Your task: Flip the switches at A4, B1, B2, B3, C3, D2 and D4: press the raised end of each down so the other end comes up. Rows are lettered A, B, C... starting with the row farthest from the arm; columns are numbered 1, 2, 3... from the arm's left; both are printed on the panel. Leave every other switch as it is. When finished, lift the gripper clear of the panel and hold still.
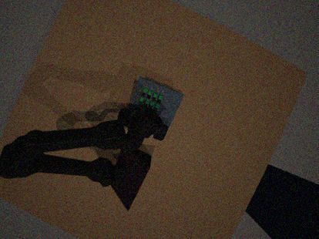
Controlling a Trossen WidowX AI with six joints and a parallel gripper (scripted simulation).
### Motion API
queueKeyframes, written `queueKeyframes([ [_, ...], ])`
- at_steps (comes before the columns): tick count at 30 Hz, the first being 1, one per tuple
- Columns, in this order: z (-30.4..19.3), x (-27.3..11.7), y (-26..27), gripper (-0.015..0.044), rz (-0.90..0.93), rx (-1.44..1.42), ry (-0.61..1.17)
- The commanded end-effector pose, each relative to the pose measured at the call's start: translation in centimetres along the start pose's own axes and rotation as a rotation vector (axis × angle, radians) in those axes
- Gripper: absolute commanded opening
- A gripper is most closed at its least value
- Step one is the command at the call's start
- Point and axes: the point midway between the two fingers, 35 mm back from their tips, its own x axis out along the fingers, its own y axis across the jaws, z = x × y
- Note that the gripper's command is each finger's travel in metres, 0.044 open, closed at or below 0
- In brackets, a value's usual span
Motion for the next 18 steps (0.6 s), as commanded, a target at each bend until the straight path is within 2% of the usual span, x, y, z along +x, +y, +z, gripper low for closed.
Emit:
queueKeyframes([
  [1,0.0,0.08,0.02,0.0,0.002,0.005,-0.001],
  [18,-0.01,0.31,0.02,0.0,0.002,0.005,-0.001],
])
